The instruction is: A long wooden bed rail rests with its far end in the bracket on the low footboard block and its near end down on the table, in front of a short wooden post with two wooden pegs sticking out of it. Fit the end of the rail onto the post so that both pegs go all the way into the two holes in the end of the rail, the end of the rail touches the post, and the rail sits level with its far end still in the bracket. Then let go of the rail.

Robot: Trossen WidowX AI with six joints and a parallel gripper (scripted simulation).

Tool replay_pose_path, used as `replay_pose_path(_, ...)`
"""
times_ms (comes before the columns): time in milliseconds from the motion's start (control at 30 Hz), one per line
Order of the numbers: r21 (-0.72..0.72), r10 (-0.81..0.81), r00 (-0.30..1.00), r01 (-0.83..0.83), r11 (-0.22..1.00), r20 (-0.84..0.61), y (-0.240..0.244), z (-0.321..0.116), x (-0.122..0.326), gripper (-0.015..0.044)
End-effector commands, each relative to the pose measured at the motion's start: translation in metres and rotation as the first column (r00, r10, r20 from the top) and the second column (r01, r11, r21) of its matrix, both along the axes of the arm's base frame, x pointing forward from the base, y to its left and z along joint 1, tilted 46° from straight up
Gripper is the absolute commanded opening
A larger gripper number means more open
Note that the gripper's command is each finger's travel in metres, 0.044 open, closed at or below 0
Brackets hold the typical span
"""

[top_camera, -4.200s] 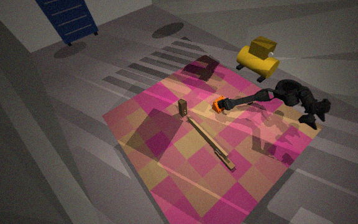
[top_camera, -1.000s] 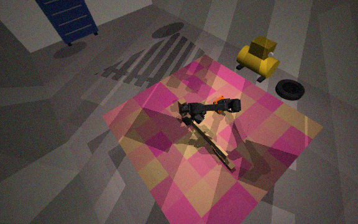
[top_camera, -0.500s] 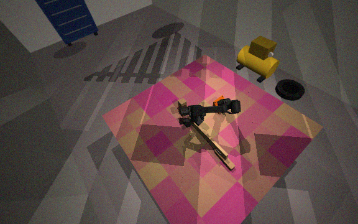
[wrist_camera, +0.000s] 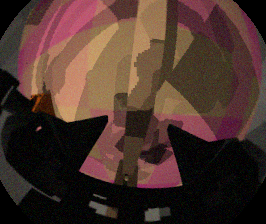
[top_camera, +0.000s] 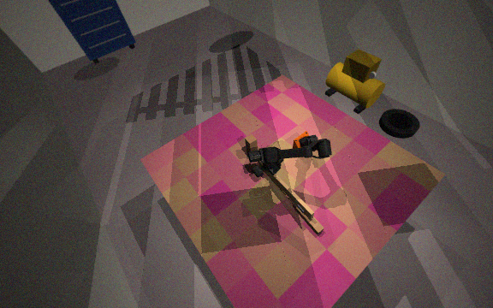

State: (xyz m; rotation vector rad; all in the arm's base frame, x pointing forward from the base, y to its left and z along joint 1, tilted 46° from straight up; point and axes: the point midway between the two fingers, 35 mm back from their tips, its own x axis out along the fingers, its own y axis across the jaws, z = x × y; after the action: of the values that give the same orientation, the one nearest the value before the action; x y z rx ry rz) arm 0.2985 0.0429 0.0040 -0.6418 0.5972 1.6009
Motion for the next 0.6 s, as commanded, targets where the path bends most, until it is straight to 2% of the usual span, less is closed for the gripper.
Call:
replay_pose_path(0, 0.007, -0.002, 1.0, 0.002, 1.0, -0.011, 0.006, -0.005, -0.0037, 0.044)
replay_pose_path(100, 0.007, -0.002, 1.0, 0.002, 1.0, -0.011, 0.0077, -0.0064, -0.0042, 0.044)
replay_pose_path(567, 0.007, -0.002, 1.0, 0.002, 1.0, -0.011, 0.0077, -0.0064, -0.0042, 0.0072)
